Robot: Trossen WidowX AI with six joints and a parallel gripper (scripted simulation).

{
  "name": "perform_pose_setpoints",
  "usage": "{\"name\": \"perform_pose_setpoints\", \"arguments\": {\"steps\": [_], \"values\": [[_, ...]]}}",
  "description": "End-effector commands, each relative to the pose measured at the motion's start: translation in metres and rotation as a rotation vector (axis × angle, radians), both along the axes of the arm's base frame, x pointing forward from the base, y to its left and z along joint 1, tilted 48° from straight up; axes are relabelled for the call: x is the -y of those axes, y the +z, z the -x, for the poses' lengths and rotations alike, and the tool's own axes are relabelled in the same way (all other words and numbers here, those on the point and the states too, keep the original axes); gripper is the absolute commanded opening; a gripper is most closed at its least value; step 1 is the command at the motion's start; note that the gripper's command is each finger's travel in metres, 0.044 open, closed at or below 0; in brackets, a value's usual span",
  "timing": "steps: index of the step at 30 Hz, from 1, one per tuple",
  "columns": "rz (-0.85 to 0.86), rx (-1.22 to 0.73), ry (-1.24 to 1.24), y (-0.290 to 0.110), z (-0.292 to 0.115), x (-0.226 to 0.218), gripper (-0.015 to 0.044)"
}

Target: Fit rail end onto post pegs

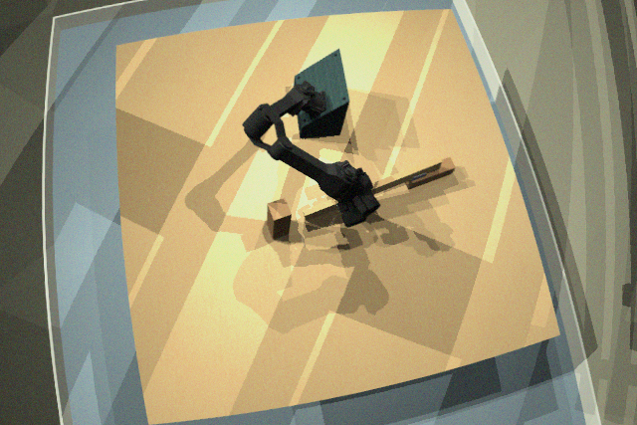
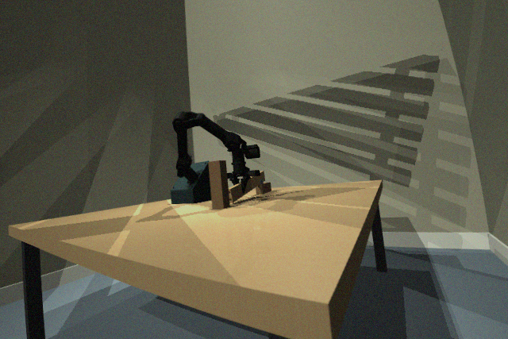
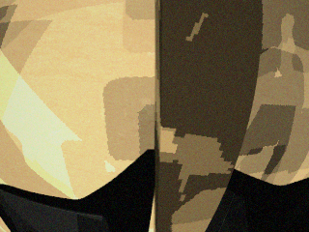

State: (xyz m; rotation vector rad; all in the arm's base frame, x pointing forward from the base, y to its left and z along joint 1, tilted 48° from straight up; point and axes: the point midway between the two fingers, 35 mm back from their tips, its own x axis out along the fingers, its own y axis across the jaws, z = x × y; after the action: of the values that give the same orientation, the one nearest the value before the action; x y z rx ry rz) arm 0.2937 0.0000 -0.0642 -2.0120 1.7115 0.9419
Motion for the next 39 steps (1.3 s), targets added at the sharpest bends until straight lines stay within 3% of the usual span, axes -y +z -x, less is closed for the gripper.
{"name": "perform_pose_setpoints", "arguments": {"steps": [1, 39], "values": [[-0.007, 0.001, 0.006, 0.002, -0.001, -0.005, 0.0000], [-0.008, 0.001, 0.006, 0.015, -0.002, -0.019, 0.0000]]}}
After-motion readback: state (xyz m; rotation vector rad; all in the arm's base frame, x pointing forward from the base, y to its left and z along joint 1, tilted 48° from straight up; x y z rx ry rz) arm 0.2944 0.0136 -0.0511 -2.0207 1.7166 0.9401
